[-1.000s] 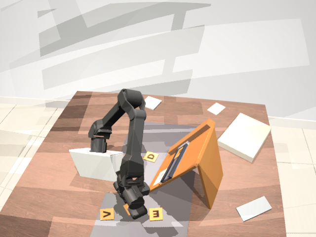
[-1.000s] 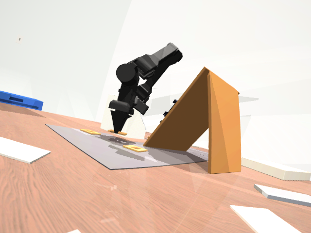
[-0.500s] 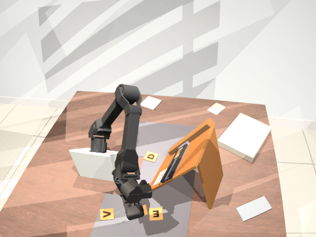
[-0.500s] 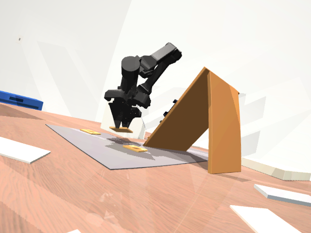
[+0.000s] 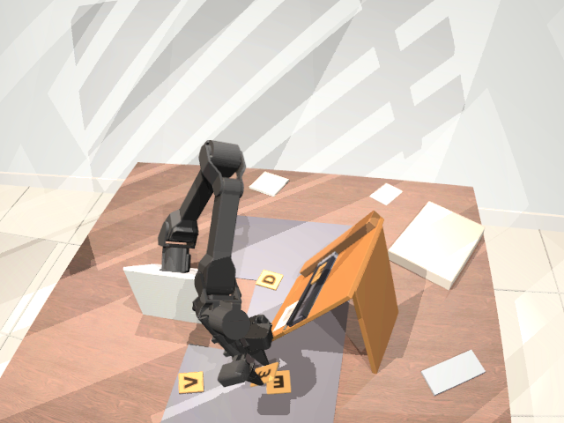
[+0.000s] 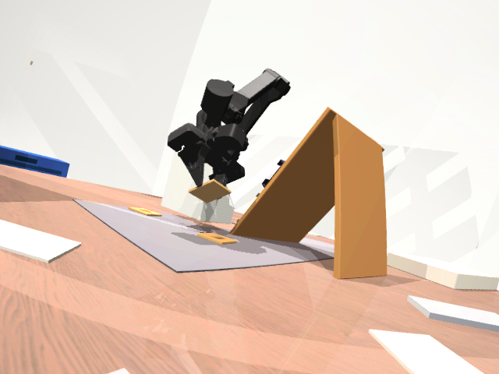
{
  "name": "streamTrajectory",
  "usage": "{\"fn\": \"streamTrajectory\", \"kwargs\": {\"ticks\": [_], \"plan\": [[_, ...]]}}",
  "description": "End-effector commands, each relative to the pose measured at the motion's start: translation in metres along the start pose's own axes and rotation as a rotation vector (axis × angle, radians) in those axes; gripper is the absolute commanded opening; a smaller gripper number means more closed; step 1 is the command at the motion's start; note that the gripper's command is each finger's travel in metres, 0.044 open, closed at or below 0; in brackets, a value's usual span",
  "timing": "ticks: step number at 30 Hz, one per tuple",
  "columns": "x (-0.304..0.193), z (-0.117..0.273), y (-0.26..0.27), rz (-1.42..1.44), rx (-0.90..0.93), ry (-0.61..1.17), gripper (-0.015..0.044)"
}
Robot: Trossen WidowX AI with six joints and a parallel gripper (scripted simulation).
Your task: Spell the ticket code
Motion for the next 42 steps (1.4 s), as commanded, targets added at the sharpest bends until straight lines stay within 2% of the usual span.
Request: {"fn": "streamTrajectory", "kwargs": {"ticks": [1, 15, 42], "plan": [[0.009, 0.008, -0.001, -0.092, -0.023, -0.090, 0.0000], [0.034, 0.037, 0.004, -0.344, -0.013, -0.344, 0.0000], [0.036, 0.036, 0.010, -0.347, -0.012, -0.347, 0.0000]]}}
Point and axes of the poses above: the point midway between the two fingers, 35 mm back from their tips, its own z axis back along the fingers, its own y axis across the jaws, x = y × z, the point moved 5 cm from there along z, back along the fingers, and after that the axes turned 3 degrees about z, right-handed, at the moved point
